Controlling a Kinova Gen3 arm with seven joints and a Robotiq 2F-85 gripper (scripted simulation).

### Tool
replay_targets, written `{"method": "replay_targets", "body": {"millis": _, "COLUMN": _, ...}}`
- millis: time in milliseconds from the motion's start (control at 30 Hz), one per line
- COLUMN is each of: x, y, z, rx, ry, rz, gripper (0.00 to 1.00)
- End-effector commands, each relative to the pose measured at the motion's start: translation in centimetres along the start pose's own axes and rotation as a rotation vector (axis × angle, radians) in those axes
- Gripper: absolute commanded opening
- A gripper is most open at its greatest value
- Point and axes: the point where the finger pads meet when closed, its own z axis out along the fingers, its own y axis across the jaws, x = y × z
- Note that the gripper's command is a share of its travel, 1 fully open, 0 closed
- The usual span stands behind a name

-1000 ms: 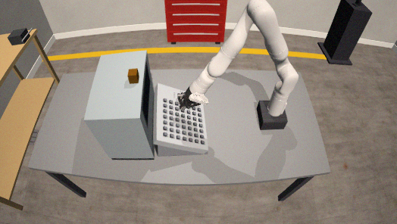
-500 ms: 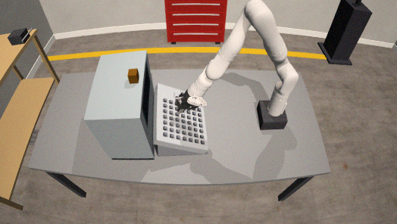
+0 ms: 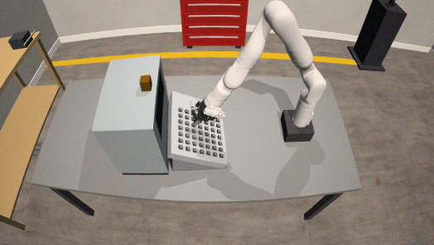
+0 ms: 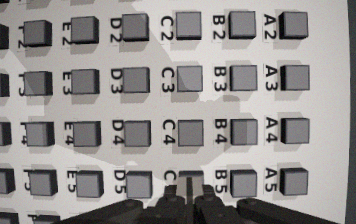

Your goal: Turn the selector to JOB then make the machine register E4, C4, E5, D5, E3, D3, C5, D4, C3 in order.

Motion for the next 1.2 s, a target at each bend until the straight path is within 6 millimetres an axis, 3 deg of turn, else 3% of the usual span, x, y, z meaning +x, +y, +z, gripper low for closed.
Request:
{"method": "replay_targets", "body": {"millis": 0, "x": 0.06, "y": 0.32, "z": 0.08, "rx": -0.007, "ry": 0.001, "rz": 0.000, "gripper": 0.10}}
{"method": "replay_targets", "body": {"millis": 1167, "x": 0.01, "y": 0.40, "z": 0.74, "rx": -0.008, "ry": 0.000, "rz": 0.001, "gripper": 0.10}}
